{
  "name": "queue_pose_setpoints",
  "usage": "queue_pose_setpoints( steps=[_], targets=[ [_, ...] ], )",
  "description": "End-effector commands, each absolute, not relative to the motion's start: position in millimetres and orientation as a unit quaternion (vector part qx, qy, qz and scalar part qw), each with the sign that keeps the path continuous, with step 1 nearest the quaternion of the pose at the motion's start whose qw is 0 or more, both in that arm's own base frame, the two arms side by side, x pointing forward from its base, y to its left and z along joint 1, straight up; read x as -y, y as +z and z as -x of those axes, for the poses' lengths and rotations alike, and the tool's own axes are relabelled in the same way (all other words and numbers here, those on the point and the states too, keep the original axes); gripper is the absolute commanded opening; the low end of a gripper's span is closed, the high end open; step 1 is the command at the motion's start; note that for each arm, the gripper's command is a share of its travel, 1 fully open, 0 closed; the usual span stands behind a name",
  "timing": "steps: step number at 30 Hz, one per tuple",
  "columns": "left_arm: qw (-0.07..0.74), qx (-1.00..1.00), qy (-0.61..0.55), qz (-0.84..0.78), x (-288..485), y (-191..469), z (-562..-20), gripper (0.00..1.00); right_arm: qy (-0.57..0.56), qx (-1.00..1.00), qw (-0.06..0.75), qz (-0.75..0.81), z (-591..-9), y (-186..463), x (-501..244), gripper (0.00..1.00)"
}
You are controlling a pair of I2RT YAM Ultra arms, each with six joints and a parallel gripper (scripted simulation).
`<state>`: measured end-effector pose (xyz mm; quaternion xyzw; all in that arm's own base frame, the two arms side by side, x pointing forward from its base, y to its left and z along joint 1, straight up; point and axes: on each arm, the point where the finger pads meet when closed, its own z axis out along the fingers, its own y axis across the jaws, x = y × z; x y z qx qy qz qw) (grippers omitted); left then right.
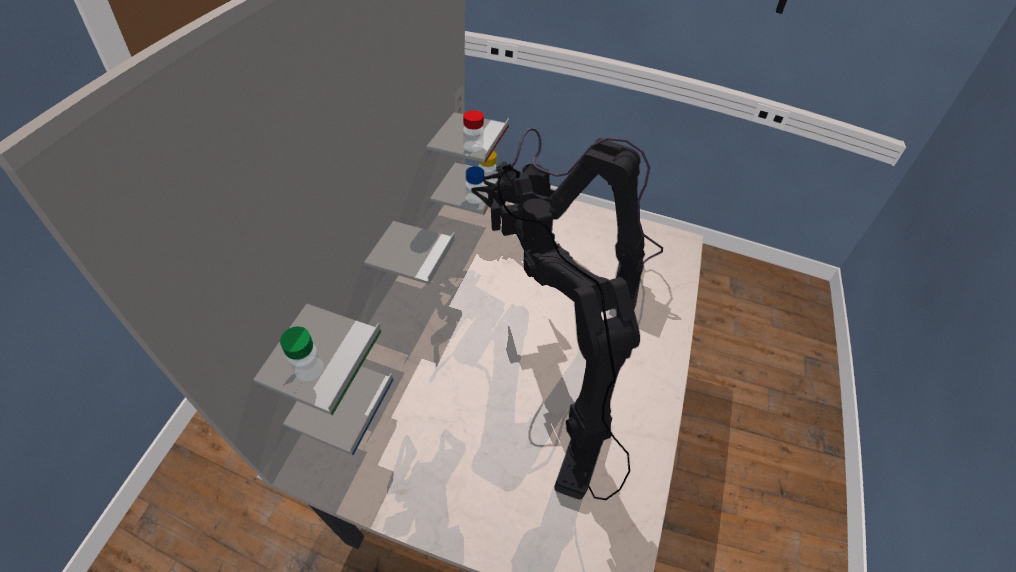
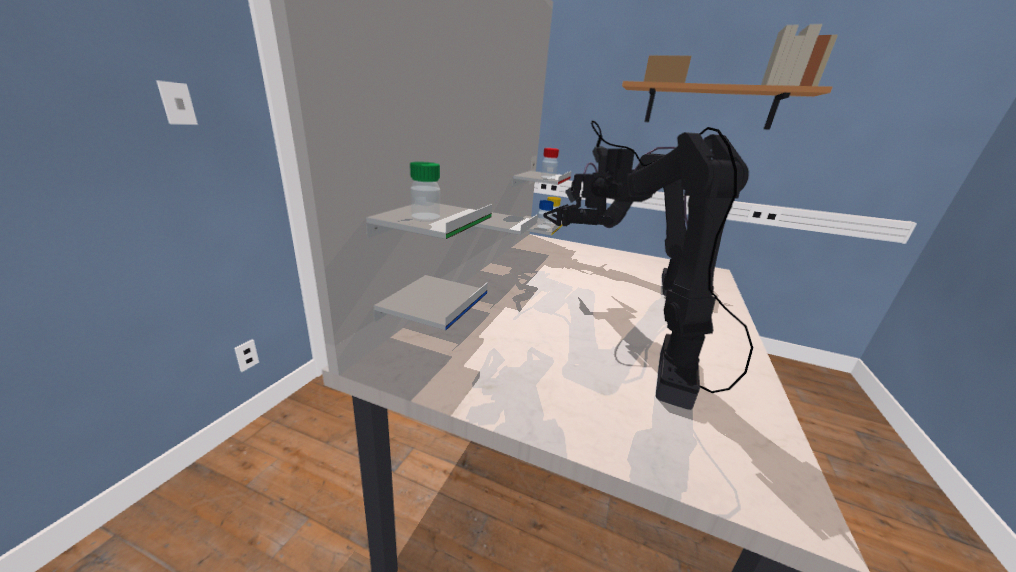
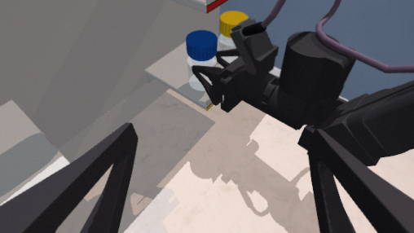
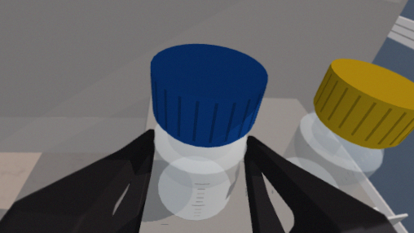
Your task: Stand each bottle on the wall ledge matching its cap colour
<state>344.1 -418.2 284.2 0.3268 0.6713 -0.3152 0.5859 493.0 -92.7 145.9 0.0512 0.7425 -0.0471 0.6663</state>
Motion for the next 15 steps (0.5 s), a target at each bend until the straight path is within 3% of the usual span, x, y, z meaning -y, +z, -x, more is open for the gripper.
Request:
queue_pose_setpoints(
  steps=[1, 15],
  targets=[
    [0.598, -0.662, -0.317, -0.321, 416.3, 301.4, -346.5, 1.0, -0.041, -0.762, 0.645, -0.05, -482.2, 129.5, 92.3, 0.5],
    [0.598, -0.662, -0.317, -0.321, 416.3, 301.4, -346.5, 1.0, -0.033, -0.74, 0.671, -0.036, -482.2, 150.5, 83.5, 0.5]
  ],
)
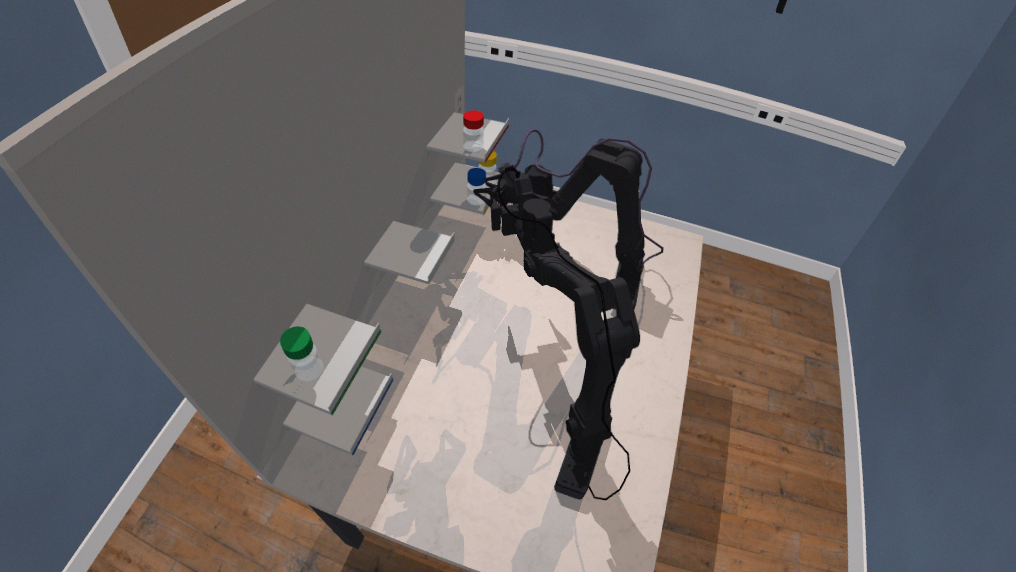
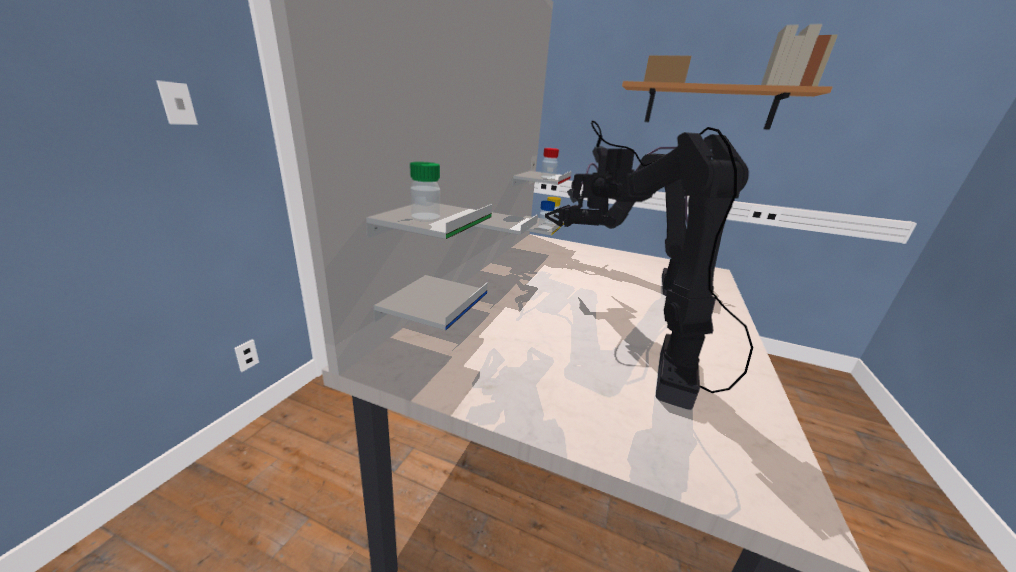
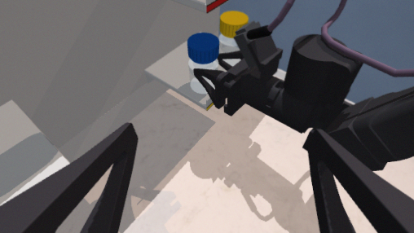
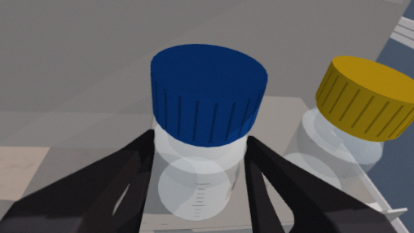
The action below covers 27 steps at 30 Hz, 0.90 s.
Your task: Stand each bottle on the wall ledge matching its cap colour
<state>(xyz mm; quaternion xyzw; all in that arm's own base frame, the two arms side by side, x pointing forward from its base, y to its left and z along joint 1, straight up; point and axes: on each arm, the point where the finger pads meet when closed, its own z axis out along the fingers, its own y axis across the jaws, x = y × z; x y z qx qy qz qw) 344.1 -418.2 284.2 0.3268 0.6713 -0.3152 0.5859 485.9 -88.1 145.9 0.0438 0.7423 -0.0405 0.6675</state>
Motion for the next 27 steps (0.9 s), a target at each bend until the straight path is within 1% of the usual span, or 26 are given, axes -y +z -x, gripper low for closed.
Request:
queue_pose_setpoints(
  steps=[1, 5, 14, 27],
  targets=[
    [0.598, -0.662, -0.317, -0.321, 416.3, 301.4, -346.5, 1.0, -0.033, -0.74, 0.671, -0.036, -484.3, 153.1, 84.0, 0.5],
    [0.598, -0.662, -0.317, -0.321, 416.3, 301.4, -346.5, 1.0, -0.033, -0.739, 0.671, -0.036, -484.8, 160.1, 84.2, 0.5],
    [0.598, -0.662, -0.317, -0.321, 416.3, 301.4, -346.5, 1.0, -0.036, -0.736, 0.675, -0.038, -485.5, 218.1, 88.2, 0.5],
    [0.598, -0.662, -0.317, -0.321, 416.3, 301.4, -346.5, 1.0, -0.036, -0.736, 0.675, -0.038, -482.7, 217.3, 87.7, 0.5]
  ],
)
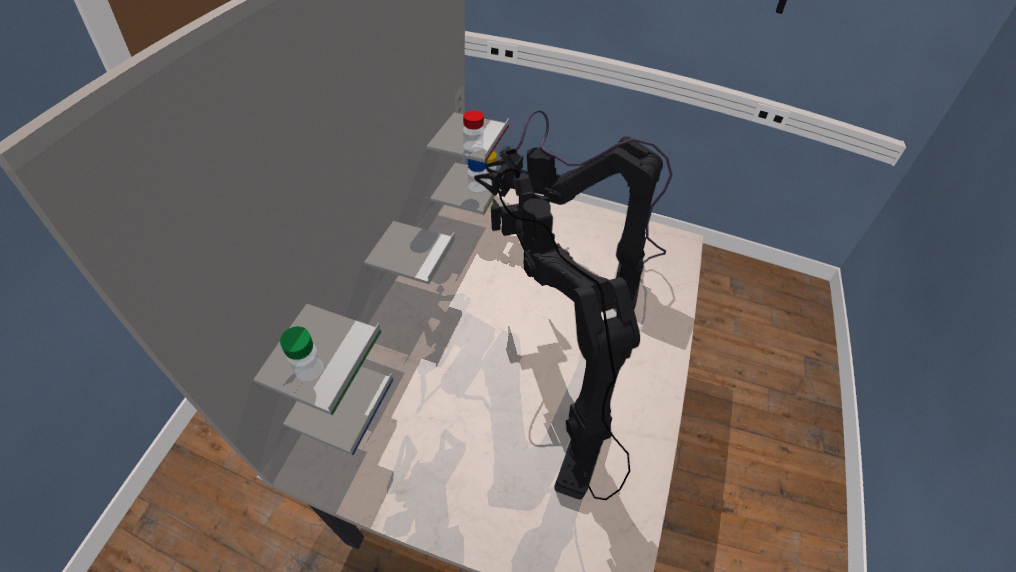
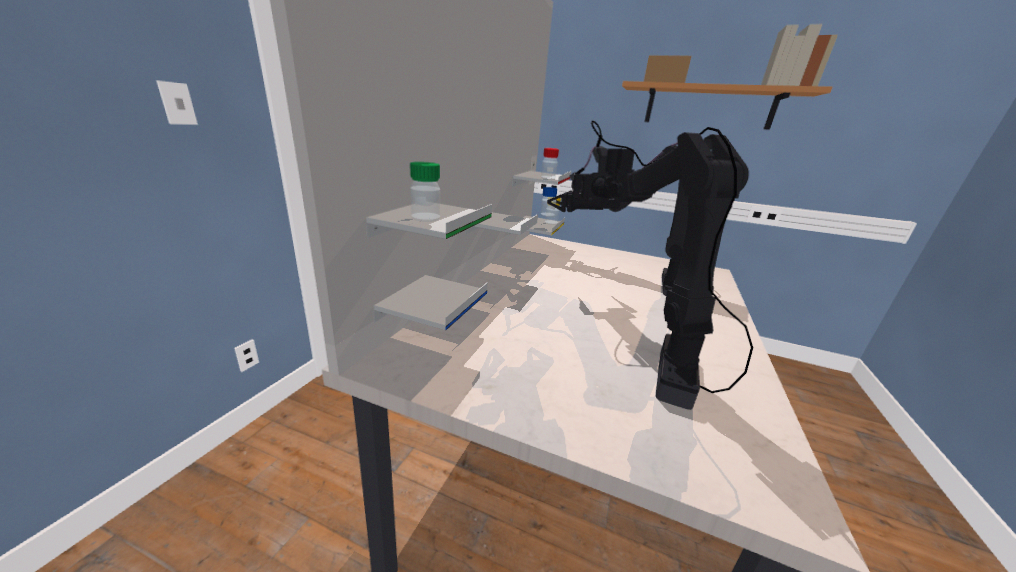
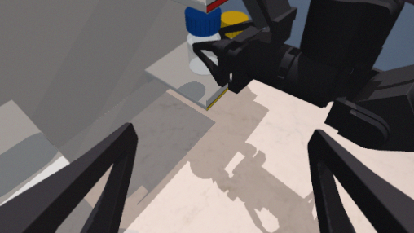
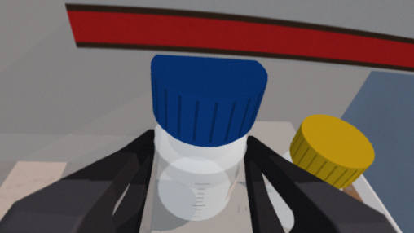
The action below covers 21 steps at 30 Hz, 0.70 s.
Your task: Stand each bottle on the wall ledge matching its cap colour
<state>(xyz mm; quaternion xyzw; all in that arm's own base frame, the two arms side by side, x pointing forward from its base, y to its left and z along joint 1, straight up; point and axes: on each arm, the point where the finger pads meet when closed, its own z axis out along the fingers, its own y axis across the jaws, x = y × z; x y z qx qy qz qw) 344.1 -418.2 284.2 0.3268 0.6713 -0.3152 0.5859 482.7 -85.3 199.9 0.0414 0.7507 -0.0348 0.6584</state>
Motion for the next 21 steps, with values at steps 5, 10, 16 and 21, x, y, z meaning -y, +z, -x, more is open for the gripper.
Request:
queue_pose_setpoints(
  steps=[5, 10, 16, 21],
  targets=[
    [0.598, -0.662, -0.317, -0.321, 416.3, 301.4, -346.5, 1.0, -0.035, -0.743, 0.667, -0.04, -477.8, 208.5, 87.5, 0.5],
    [0.598, -0.662, -0.317, -0.321, 416.3, 301.4, -346.5, 1.0, -0.033, -0.756, 0.652, -0.043, -473.4, 197.7, 87.7, 0.5],
    [0.598, -0.662, -0.317, -0.321, 416.3, 301.4, -346.5, 1.0, -0.034, -0.751, 0.658, -0.042, -467.7, 201.2, 87.2, 0.5],
    [0.598, -0.662, -0.317, -0.321, 416.3, 301.4, -346.5, 1.0, -0.034, -0.758, 0.65, -0.044, -458.6, 195.0, 86.5, 0.5]
  ],
)
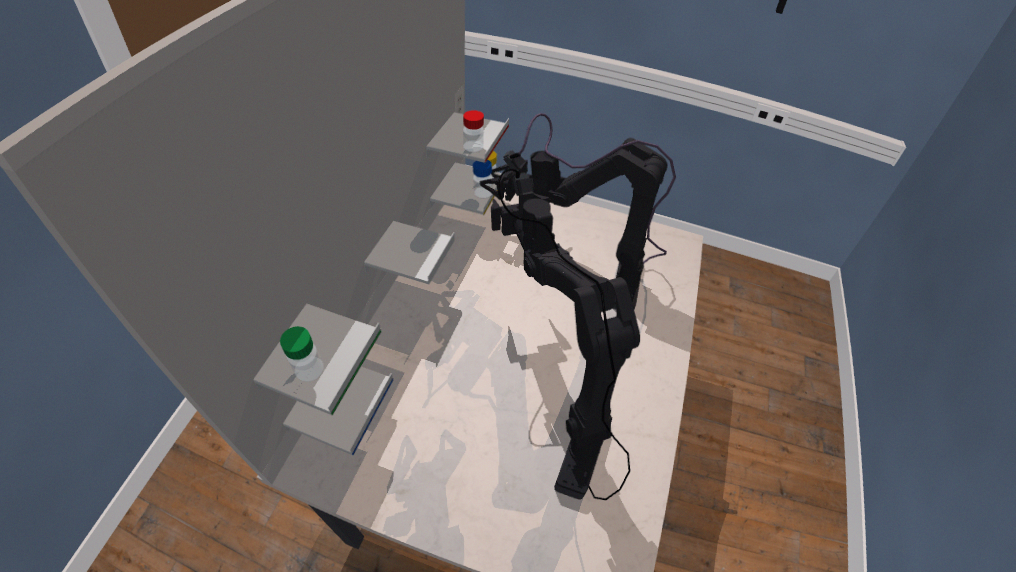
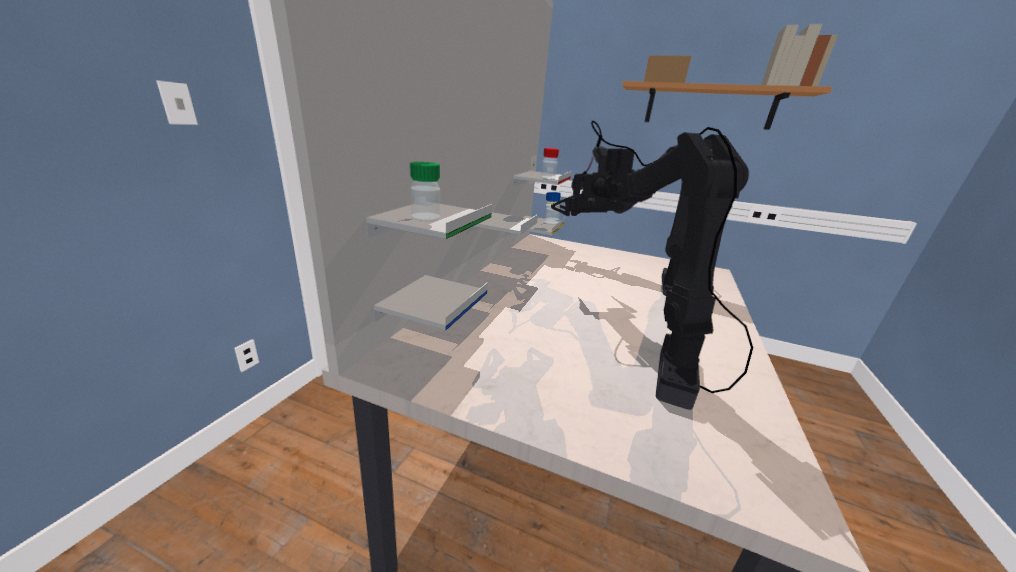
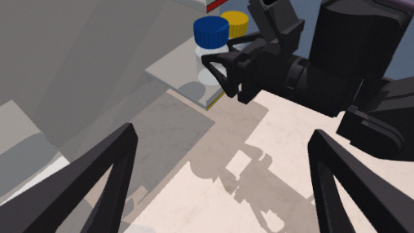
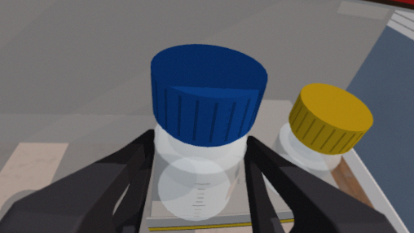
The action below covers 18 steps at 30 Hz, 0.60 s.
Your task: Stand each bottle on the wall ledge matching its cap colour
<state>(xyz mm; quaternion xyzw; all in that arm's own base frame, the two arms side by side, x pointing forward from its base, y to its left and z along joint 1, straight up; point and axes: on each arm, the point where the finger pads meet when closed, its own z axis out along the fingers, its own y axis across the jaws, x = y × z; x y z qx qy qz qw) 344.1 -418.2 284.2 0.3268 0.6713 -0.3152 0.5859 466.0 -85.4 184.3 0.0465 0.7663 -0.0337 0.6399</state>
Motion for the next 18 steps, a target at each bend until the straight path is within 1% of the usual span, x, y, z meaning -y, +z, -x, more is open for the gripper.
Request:
queue_pose_setpoints(
  steps=[1, 7, 9, 18],
  targets=[
    [0.598, -0.662, -0.317, -0.321, 416.3, 301.4, -346.5, 1.0, -0.034, -0.759, 0.649, -0.044, -456.6, 193.9, 86.4, 0.5],
    [0.598, -0.662, -0.317, -0.321, 416.3, 301.4, -346.5, 1.0, -0.033, -0.762, 0.645, -0.045, -447.8, 191.0, 85.4, 0.5],
    [0.598, -0.662, -0.317, -0.321, 416.3, 301.4, -346.5, 1.0, -0.035, -0.752, 0.657, -0.042, -443.5, 199.1, 84.6, 0.5],
    [0.598, -0.662, -0.317, -0.321, 416.3, 301.4, -346.5, 1.0, -0.033, -0.766, 0.641, -0.045, -421.0, 186.9, 82.1, 0.5]
  ],
)
